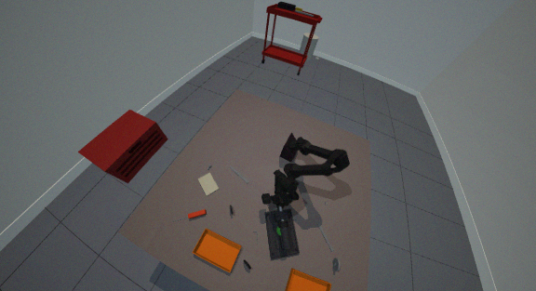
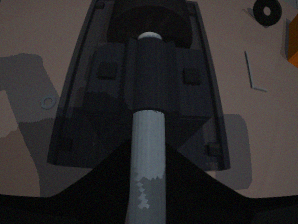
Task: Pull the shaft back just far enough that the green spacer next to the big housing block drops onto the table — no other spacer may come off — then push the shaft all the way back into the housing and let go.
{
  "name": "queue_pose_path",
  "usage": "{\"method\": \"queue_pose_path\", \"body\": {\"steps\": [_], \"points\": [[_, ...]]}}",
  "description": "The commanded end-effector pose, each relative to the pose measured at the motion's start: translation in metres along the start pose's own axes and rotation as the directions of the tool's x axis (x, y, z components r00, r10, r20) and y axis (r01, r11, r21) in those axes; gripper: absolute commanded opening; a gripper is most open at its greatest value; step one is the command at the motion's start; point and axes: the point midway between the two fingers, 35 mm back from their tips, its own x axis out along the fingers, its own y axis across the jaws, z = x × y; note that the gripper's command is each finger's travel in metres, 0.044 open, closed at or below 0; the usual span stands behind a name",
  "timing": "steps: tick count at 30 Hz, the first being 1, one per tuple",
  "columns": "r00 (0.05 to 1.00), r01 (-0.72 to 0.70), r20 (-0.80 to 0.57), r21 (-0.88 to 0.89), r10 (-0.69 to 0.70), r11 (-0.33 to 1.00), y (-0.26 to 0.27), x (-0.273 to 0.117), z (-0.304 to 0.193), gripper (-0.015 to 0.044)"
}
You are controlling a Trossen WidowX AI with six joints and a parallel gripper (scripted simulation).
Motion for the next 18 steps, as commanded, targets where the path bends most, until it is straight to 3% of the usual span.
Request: {"method": "queue_pose_path", "body": {"steps": [1,16,18], "points": [[1.000,0.000,0.001,0.002,0.000,1.000,0.0001,0.0016,0.0020,0.0000],[1.000,0.000,0.001,0.001,0.000,1.000,0.0003,0.0040,0.0042,0.0000],[1.000,0.000,-0.001,0.002,0.000,1.000,-0.0002,0.0011,0.0014,0.0053]]}}
